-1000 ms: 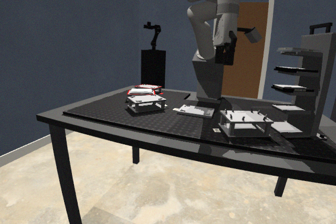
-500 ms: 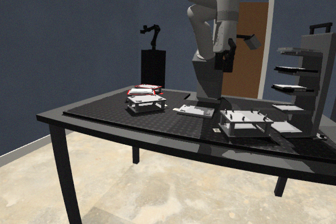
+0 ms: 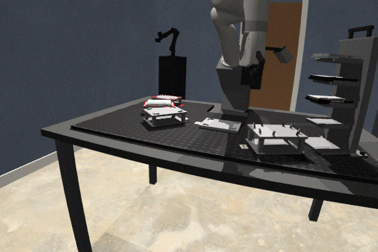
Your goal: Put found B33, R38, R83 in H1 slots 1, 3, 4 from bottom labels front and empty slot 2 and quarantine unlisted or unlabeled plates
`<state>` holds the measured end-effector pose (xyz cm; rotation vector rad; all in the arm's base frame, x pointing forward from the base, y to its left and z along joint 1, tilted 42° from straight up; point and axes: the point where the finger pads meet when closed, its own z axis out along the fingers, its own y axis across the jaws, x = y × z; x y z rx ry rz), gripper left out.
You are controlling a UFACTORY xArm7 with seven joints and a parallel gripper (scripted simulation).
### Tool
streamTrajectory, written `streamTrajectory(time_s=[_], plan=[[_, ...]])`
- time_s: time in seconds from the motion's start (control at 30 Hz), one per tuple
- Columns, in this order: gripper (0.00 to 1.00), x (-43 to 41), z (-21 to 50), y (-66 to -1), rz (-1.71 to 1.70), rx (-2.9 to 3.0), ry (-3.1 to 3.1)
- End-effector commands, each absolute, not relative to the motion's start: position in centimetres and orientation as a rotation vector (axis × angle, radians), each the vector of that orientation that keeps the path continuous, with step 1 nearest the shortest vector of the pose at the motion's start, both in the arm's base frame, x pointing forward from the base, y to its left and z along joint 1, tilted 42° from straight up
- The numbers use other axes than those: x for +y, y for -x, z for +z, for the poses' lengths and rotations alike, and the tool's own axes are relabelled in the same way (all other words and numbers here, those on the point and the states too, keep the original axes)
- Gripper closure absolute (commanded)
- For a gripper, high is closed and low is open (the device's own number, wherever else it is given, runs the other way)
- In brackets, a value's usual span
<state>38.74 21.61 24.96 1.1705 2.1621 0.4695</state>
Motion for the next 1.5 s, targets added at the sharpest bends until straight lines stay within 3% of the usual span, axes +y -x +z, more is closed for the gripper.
streamTrajectory(time_s=[0.0, 0.63, 1.47], plan=[[0.00, 21.72, 24.76, -39.10, 0.473, 2.159, -1.168], [0.00, 21.73, 23.91, -39.88, 0.473, 2.159, -1.168], [0.00, 21.71, 23.89, -39.88, 0.748, 2.479, -1.151]])
